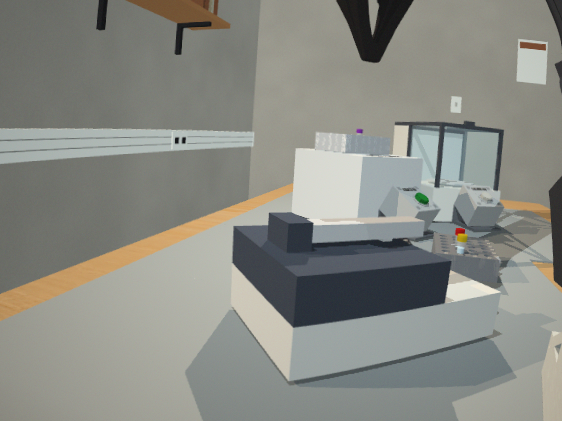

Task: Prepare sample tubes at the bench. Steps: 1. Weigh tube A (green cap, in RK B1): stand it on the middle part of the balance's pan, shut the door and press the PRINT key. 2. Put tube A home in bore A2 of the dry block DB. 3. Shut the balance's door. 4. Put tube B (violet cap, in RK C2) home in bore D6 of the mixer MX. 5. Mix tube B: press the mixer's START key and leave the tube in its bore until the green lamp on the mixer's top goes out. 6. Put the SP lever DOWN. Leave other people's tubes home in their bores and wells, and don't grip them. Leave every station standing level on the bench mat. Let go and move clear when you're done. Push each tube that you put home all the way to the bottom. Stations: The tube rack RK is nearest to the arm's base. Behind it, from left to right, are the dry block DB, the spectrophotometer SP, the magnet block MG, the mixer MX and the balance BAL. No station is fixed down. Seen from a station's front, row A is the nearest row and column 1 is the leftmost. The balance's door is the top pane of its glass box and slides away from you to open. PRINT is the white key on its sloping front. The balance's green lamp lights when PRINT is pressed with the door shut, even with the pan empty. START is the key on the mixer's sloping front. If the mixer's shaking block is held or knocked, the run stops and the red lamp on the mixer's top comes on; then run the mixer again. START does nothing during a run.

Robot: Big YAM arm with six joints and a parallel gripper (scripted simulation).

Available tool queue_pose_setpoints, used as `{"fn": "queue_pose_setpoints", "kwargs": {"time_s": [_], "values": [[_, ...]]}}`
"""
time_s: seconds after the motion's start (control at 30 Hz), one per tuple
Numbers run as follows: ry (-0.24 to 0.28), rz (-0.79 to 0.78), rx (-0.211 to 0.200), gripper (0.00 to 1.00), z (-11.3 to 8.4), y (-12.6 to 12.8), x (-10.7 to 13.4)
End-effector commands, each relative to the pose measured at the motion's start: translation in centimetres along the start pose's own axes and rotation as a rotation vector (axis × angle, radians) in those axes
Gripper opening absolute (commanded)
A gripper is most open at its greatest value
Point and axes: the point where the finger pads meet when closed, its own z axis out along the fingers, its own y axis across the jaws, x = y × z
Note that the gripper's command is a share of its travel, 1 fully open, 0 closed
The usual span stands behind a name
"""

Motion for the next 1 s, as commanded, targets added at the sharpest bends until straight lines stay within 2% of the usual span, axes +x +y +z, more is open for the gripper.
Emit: {"fn": "queue_pose_setpoints", "kwargs": {"time_s": [0.0, 0.23, 0.57, 0.63, 0.67, 0.73, 0.77, 0.87, 0.97], "values": [[-0.008, 0.009, -0.007, 0.00, 1.7, -0.6, 0.3], [-0.020, 0.014, -0.009, 0.00, 3.4, -0.8, 1.4], [0.007, 0.002, -0.004, 0.00, 8.8, -0.3, 4.2], [0.002, 0.005, -0.006, 0.00, 8.6, -0.4, 4.1], [-0.054, 0.030, -0.013, 0.00, 6.7, -0.9, 1.6], [-0.054, 0.030, -0.013, 0.00, 6.7, -0.9, 1.6], [-0.081, 0.009, -0.008, 0.00, 5.6, 0.0, 1.5], [-0.026, 0.012, -0.006, 0.00, 7.2, -0.2, 3.0], [-0.026, 0.012, -0.006, 0.00, 7.2, -0.2, 3.0]]}}
